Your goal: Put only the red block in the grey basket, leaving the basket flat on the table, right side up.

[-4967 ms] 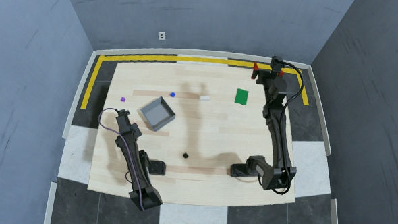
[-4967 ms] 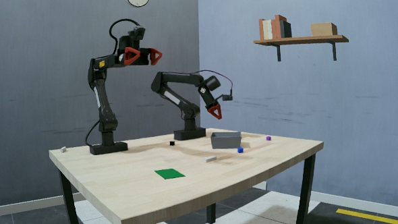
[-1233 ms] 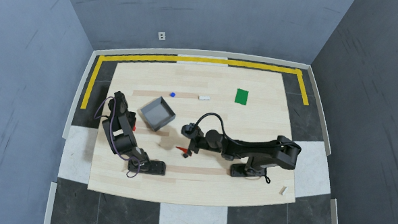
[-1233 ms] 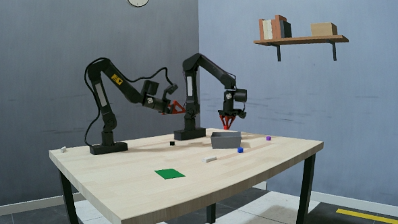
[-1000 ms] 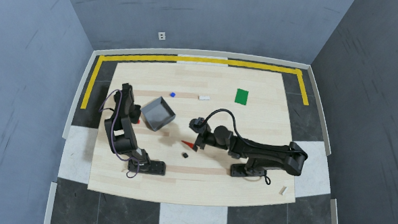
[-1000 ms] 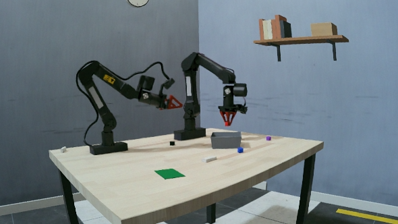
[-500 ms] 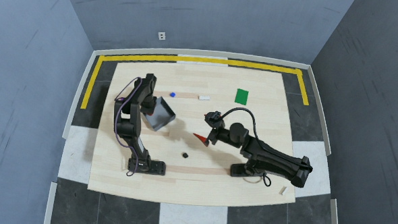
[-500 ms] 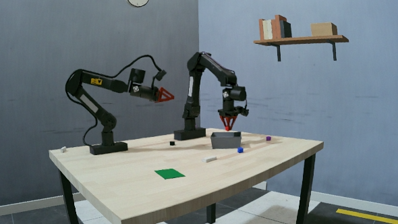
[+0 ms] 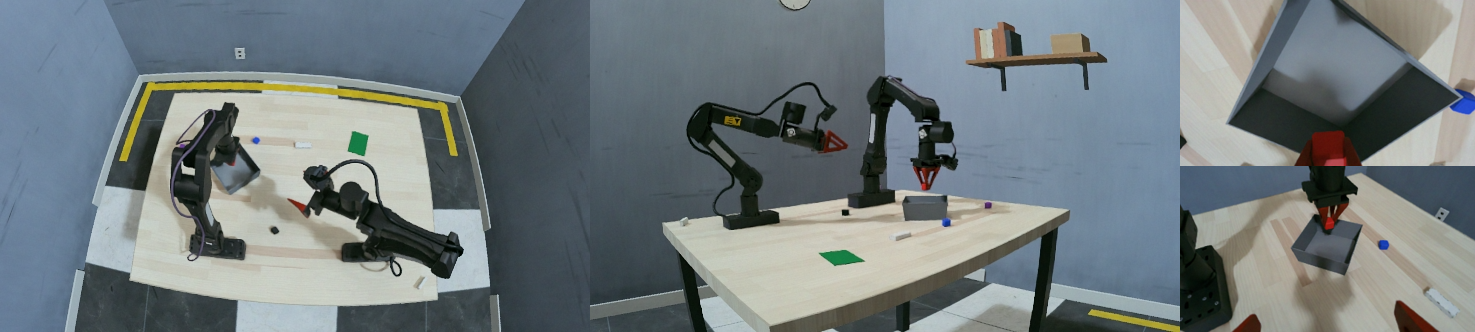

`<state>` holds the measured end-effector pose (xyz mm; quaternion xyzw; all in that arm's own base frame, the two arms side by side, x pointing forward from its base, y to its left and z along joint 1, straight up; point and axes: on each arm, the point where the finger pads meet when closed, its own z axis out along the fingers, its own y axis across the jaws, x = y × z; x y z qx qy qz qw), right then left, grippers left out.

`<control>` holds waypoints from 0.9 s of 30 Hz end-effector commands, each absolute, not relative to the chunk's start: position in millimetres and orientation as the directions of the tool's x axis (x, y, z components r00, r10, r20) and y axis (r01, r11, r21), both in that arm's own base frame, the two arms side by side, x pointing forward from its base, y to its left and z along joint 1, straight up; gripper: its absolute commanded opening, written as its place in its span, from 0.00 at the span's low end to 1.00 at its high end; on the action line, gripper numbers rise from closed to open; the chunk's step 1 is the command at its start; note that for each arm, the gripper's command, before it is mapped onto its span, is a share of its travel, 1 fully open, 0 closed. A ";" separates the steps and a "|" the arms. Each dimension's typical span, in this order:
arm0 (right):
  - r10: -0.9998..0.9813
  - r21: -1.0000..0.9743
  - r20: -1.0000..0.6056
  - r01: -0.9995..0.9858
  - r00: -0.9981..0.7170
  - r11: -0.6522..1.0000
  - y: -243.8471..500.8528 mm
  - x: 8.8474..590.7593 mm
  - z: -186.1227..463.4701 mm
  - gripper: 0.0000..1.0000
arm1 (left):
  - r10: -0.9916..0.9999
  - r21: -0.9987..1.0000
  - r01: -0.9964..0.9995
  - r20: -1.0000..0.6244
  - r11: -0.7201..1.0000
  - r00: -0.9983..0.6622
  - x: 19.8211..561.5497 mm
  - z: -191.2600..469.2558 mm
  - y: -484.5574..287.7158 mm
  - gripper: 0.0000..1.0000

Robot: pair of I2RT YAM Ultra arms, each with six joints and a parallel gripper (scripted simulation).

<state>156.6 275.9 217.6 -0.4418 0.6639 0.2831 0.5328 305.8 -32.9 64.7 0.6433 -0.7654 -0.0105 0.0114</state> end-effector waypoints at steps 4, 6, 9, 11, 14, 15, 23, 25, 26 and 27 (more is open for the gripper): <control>-0.250 -0.100 -0.968 -0.882 -0.020 0.460 273.0 158.4 236.4 1.00 | -0.987 0.000 -0.987 0.000 0.158 -0.158 314.6 51.4 -31.5 0.16; -0.250 -0.100 -0.968 -0.882 -0.020 0.460 273.0 158.4 236.4 1.00 | -0.988 0.000 -0.988 0.000 0.154 -0.154 314.2 39.1 -32.6 0.16; -0.250 -0.100 -0.968 -0.882 -0.020 0.460 273.0 158.4 236.4 1.00 | -0.988 0.000 -0.988 0.000 0.156 -0.156 313.8 22.4 -32.7 0.16; -0.250 -0.100 -0.968 -0.882 -0.020 0.460 273.0 158.4 236.4 1.00 | -0.988 0.000 -0.988 0.000 0.157 -0.157 313.4 13.1 -32.7 0.16; -0.250 -0.100 -0.968 -0.882 -0.020 0.460 273.0 158.4 236.4 1.00 | -0.988 0.000 -0.988 0.000 0.157 -0.157 313.0 5.0 -32.9 0.16; -0.250 -0.100 -0.968 -0.882 -0.020 0.460 273.0 158.4 236.4 1.00 | -0.988 0.000 -0.988 0.000 0.157 -0.157 313.0 5.0 -32.9 0.16; -0.250 -0.100 -0.968 -0.882 -0.020 0.460 273.0 158.4 236.4 1.00 | -0.987 0.000 -0.987 0.000 0.159 -0.159 310.6 -14.8 -33.9 0.16; -0.250 -0.100 -0.968 -0.882 -0.020 0.460 273.0 158.4 236.4 1.00 | -0.987 0.000 -0.987 0.000 0.160 -0.160 310.0 -17.1 -34.1 0.16; -0.250 -0.100 -0.968 -0.882 -0.020 0.460 273.0 158.4 236.4 1.00 | -0.987 -0.008 -0.987 -0.001 0.161 -0.161 310.8 -15.6 -34.3 0.16; -0.250 -0.100 -0.968 -0.882 -0.020 0.460 273.0 158.4 236.4 1.00 | -0.987 -0.009 -0.987 -0.001 0.161 -0.161 310.6 -16.3 -34.5 0.16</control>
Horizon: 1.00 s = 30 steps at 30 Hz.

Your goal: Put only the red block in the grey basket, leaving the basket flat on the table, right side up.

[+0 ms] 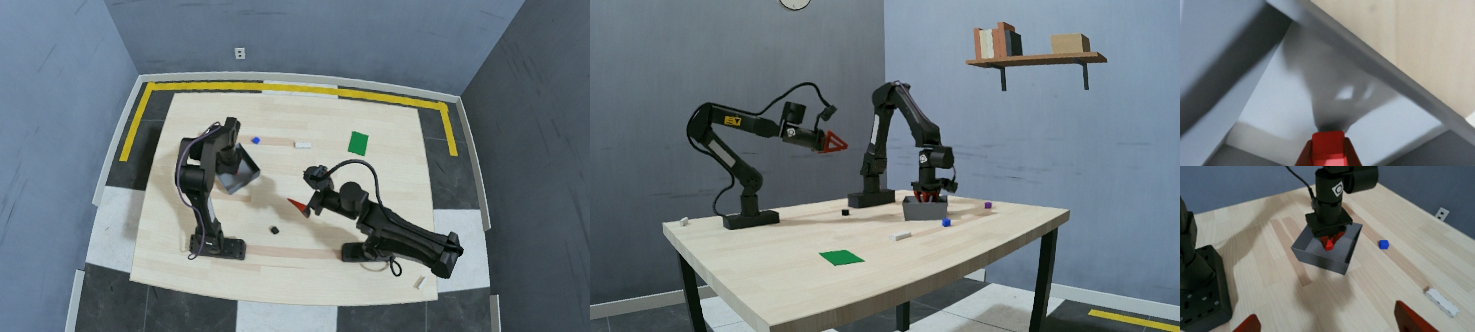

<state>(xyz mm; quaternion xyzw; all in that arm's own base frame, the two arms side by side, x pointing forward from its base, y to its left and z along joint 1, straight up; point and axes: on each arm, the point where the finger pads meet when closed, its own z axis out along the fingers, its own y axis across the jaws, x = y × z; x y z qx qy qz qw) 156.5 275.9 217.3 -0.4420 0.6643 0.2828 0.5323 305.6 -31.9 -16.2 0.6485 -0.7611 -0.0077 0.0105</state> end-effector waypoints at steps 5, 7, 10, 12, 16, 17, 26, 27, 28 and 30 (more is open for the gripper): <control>-0.250 -0.100 -0.968 -0.882 -0.020 0.460 273.0 158.4 236.4 1.00 | -0.987 -0.009 -0.987 -0.001 0.162 -0.162 309.6 -19.4 -34.8 0.16; -0.250 -0.100 -0.968 -0.882 -0.020 0.460 273.0 158.4 236.4 1.00 | -0.987 0.000 -0.987 0.000 0.163 -0.163 308.3 -24.0 -34.6 0.16; -0.250 -0.100 -0.968 -0.882 -0.020 0.460 273.0 158.4 236.4 1.00 | -0.987 -0.005 -0.987 0.000 0.163 -0.163 309.1 -23.4 -34.7 0.16; -0.250 -0.100 -0.968 -0.882 -0.020 0.460 273.0 158.4 236.4 1.00 | -0.987 -0.009 -0.987 -0.001 0.163 -0.163 309.6 -22.3 -34.8 0.16; -0.250 -0.100 -0.968 -0.882 -0.020 0.460 273.0 158.4 236.4 1.00 | -0.987 -0.002 -0.987 0.000 0.163 -0.163 307.9 -22.3 -34.6 0.16; -0.250 -0.100 -0.968 -0.882 -0.020 0.460 273.0 158.4 236.4 1.00 | -0.987 -0.002 -0.987 0.000 0.163 -0.163 307.8 -22.3 -34.5 0.16; -0.250 -0.100 -0.968 -0.882 -0.020 0.460 273.0 158.4 236.4 1.00 | -0.987 -0.046 -0.986 -0.003 0.158 -0.158 308.7 -6.6 -27.6 0.46; -0.250 -0.100 -0.968 -0.882 -0.020 0.460 273.0 158.4 236.4 1.00 | -0.988 -0.047 -0.987 -0.003 0.157 -0.157 309.9 -1.7 -26.8 0.46; -0.250 -0.100 -0.968 -0.882 -0.020 0.460 273.0 158.4 236.4 1.00 | -0.988 -0.048 -0.987 -0.003 0.156 -0.156 309.9 2.4 -26.5 0.46; -0.250 -0.100 -0.968 -0.882 -0.020 0.460 273.0 158.4 236.4 1.00 | -0.988 -0.060 -0.986 -0.004 0.156 -0.156 314.0 14.0 -26.8 0.46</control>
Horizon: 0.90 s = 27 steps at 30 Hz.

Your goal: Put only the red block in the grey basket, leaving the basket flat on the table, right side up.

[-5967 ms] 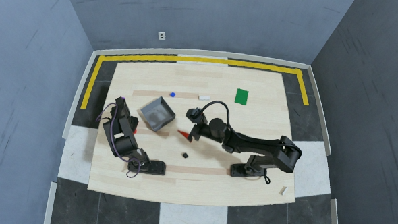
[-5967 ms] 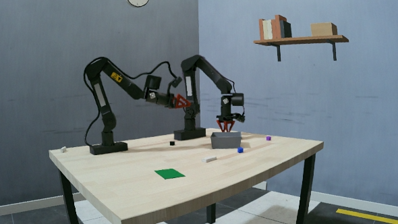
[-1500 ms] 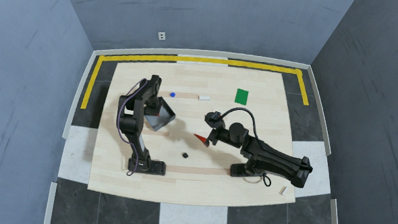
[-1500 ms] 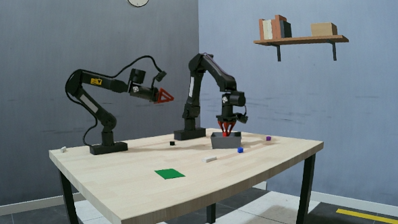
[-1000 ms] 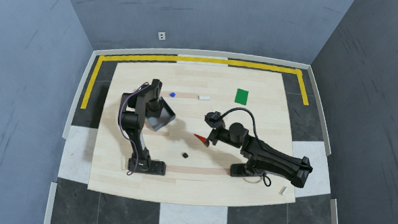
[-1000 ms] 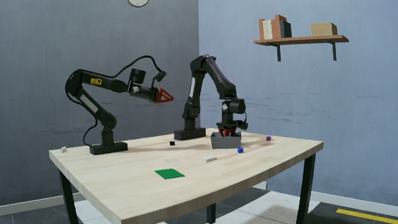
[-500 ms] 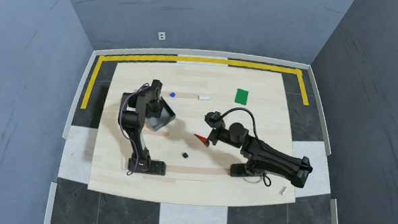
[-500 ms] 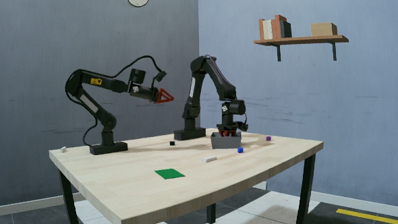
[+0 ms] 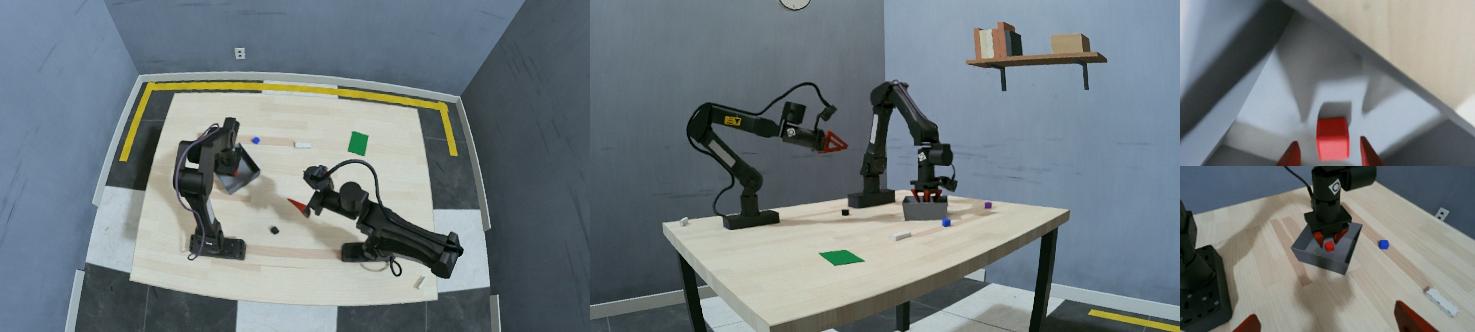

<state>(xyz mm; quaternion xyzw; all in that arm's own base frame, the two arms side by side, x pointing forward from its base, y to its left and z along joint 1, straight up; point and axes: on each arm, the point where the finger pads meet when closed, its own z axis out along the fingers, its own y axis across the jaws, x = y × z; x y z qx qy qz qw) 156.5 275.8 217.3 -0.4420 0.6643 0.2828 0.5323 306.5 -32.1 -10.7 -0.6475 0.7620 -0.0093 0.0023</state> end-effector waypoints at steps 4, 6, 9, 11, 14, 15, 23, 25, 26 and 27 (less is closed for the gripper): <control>-0.250 -0.100 -0.968 -0.882 -0.020 0.460 273.0 158.4 236.4 1.00 | -0.988 -0.060 -0.986 -0.003 0.153 -0.153 322.3 29.3 -28.1 0.65; -0.250 -0.100 -0.968 -0.882 -0.020 0.460 273.0 158.4 236.4 1.00 | -0.988 -0.060 -0.986 -0.002 0.153 -0.153 323.2 47.1 -27.9 0.65; -0.250 -0.100 -0.968 -0.882 -0.020 0.460 273.0 158.4 236.4 1.00 | -0.988 -0.061 -0.986 -0.002 0.154 -0.154 323.0 57.0 -27.8 0.65; -0.250 -0.100 -0.968 -0.882 -0.020 0.460 273.0 158.4 236.4 1.00 | -0.986 -0.076 -0.983 -0.008 0.164 -0.164 326.7 66.7 -27.1 0.76; -0.250 -0.100 -0.968 -0.882 -0.020 0.460 273.0 158.4 236.4 1.00 | -0.967 -0.091 -0.963 -0.041 0.253 -0.250 327.6 65.0 -27.3 1.00; -0.250 -0.100 -0.968 -0.882 -0.020 0.460 273.0 158.4 236.4 1.00 | -0.953 -0.105 -0.947 -0.062 0.303 -0.298 329.0 65.9 -27.7 1.00; -0.250 -0.100 -0.968 -0.882 -0.020 0.460 273.0 158.4 236.4 1.00 | -0.713 -0.163 -0.698 -0.256 0.698 -0.653 312.5 75.3 -30.5 1.00; -0.250 -0.100 -0.968 -0.882 -0.020 0.460 273.0 158.4 236.4 1.00 | -0.676 -0.164 -0.660 -0.276 0.733 -0.683 310.3 76.5 -31.1 1.00; -0.250 -0.100 -0.968 -0.882 -0.020 0.460 273.0 158.4 236.4 1.00 | -0.676 -0.164 -0.660 -0.276 0.733 -0.683 310.3 76.5 -31.1 1.00; -0.250 -0.100 -0.968 -0.882 -0.020 0.460 273.0 158.4 236.4 1.00 | -0.639 -0.162 -0.622 -0.299 0.766 -0.709 310.2 78.0 -29.7 1.00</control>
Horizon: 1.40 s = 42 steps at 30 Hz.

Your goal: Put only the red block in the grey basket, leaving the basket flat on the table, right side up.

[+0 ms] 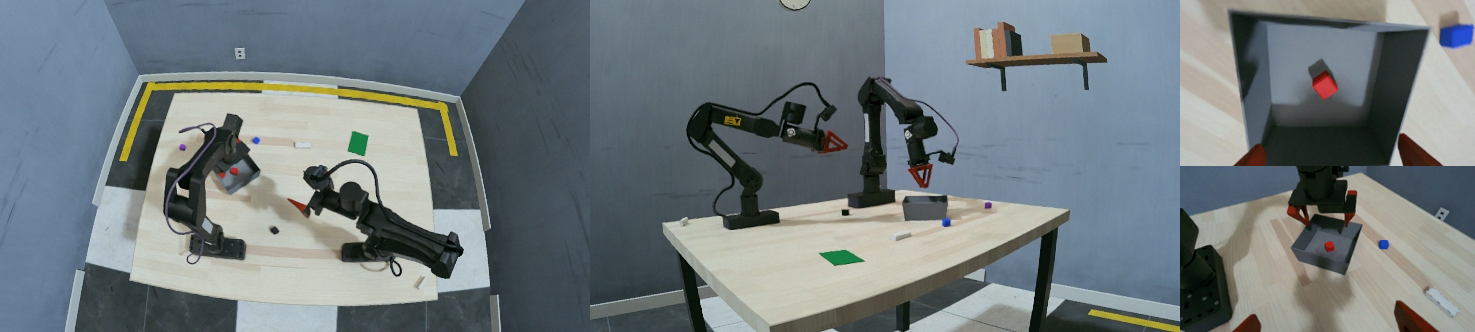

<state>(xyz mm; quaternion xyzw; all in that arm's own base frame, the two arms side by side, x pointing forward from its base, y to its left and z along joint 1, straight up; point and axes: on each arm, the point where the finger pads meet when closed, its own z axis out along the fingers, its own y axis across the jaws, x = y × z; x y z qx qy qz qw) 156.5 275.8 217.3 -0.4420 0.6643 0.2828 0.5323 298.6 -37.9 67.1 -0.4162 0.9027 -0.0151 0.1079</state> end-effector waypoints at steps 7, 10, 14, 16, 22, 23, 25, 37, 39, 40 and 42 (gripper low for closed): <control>-0.250 -0.100 -0.968 -0.882 -0.020 0.460 273.0 158.4 236.4 1.00 | -0.323 -0.138 -0.292 -0.432 0.946 -0.842 289.5 85.6 -36.3 1.00; -0.250 -0.100 -0.968 -0.882 -0.020 0.460 273.0 158.4 236.4 1.00 | -0.199 -0.113 -0.165 -0.479 0.980 -0.855 282.4 88.1 -36.0 1.00; -0.250 -0.100 -0.968 -0.882 -0.020 0.460 273.0 158.4 236.4 1.00 | -0.077 -0.084 -0.039 -0.523 0.996 -0.849 273.6 90.3 -36.2 1.00; -0.250 -0.100 -0.968 -0.882 -0.020 0.460 273.0 158.4 236.4 1.00 | -0.077 -0.084 -0.039 -0.523 0.996 -0.849 273.6 90.3 -36.2 1.00; -0.250 -0.100 -0.968 -0.882 -0.020 0.460 273.0 158.4 236.4 1.00 | -0.001 -0.062 0.040 -0.556 0.997 -0.831 265.4 92.0 -33.7 1.00; -0.250 -0.100 -0.968 -0.882 -0.020 0.460 273.0 158.4 236.4 1.00 | -0.003 -0.062 0.038 -0.559 0.997 -0.829 264.6 92.1 -32.8 1.00; -0.250 -0.100 -0.968 -0.882 -0.020 0.460 273.0 158.4 236.4 1.00 | -0.021 -0.061 0.017 -0.559 0.998 -0.829 264.4 92.0 -30.4 1.00; -0.250 -0.100 -0.968 -0.882 -0.020 0.460 273.0 158.4 236.4 1.00 | -0.020 -0.062 0.018 -0.561 0.998 -0.828 265.0 93.0 -30.7 1.00; -0.250 -0.100 -0.968 -0.882 -0.020 0.460 273.0 158.4 236.4 1.00 | -0.020 -0.062 0.018 -0.561 0.998 -0.828 265.0 93.0 -30.7 1.00; -0.250 -0.100 -0.968 -0.882 -0.020 0.460 273.0 158.4 236.4 1.00 | -0.020 -0.062 0.018 -0.561 0.998 -0.828 265.0 93.0 -30.7 1.00; -0.250 -0.100 -0.968 -0.882 -0.020 0.460 273.0 158.4 236.4 1.00 | -0.015 -0.060 0.022 -0.550 0.998 -0.835 264.1 92.3 -32.0 1.00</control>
